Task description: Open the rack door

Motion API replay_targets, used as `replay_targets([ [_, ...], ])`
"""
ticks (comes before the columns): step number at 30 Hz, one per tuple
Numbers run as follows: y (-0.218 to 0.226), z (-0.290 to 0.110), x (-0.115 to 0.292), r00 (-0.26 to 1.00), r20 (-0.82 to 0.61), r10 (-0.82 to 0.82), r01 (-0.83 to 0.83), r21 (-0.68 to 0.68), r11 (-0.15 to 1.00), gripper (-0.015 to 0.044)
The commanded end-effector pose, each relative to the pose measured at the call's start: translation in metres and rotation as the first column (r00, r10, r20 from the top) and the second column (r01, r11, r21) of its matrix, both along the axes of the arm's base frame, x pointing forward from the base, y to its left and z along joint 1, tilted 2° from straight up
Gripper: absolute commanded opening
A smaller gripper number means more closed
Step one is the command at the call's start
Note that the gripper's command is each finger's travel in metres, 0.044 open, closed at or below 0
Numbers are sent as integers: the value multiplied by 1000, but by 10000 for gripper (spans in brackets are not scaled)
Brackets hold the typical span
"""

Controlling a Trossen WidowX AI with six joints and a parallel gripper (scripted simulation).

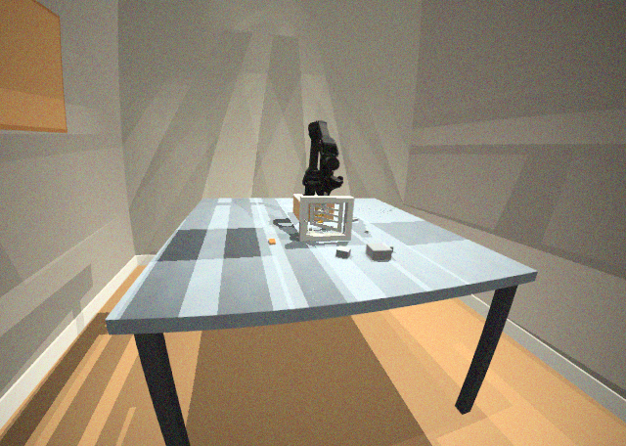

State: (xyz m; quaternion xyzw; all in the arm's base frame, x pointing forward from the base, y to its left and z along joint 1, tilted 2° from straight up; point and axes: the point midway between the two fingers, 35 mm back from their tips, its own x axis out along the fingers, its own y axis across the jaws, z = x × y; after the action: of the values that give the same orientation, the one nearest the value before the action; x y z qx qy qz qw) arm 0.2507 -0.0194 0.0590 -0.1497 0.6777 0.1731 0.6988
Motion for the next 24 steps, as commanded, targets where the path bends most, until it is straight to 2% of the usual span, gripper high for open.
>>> replay_targets([
  [1,8,-1,-1,997,3,-74,74,4,997,17],
  [24,52,1,-3,928,-12,-372,372,13,928,17],
])
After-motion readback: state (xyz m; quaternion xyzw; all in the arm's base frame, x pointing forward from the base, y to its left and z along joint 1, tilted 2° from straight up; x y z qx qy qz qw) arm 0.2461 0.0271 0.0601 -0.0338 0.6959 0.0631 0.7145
